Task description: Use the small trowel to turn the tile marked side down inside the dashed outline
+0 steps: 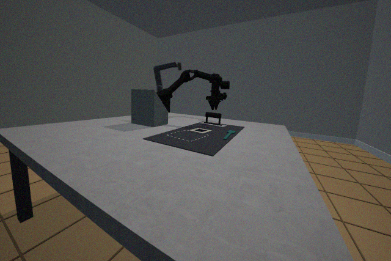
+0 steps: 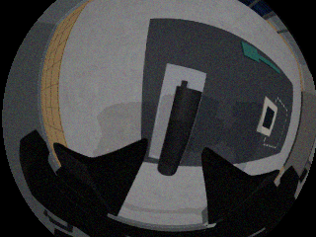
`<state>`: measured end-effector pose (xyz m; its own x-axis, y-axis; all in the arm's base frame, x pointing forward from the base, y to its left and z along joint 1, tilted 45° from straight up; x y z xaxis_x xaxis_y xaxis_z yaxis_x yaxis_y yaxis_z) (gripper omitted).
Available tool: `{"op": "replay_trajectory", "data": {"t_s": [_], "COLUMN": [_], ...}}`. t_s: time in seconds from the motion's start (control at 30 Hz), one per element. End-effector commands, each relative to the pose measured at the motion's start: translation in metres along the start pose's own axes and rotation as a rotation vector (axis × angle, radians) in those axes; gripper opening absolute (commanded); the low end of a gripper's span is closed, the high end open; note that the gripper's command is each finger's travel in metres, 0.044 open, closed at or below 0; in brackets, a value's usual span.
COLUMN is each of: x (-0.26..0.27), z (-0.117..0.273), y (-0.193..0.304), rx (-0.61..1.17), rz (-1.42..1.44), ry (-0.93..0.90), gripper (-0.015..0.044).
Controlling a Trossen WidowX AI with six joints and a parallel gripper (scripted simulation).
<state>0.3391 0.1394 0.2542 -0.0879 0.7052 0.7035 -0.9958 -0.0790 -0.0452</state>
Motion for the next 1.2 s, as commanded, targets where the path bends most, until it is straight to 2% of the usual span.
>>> {"op": "replay_trajectory", "data": {"t_s": [0.0, 1.17], "x": [-0.006, -0.005], "z": [-0.003, -0.048], "y": [-0.002, -0.002], "rx": [0.021, 0.021], "rz": [-0.066, -0.065], "ry": [-0.01, -0.012], "gripper": [0.027, 0.027]}}
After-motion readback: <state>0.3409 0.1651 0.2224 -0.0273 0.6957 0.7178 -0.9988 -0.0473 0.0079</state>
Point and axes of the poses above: the point midway between the two fingers, 35 mm back from their tips, its own z axis back along the fingers, its own x axis across the jaws, y = z × x, the point moved 8 cm from there along z, back along the fingers, and after that the axes turned 5 degrees about z, right-handed, at the moved point
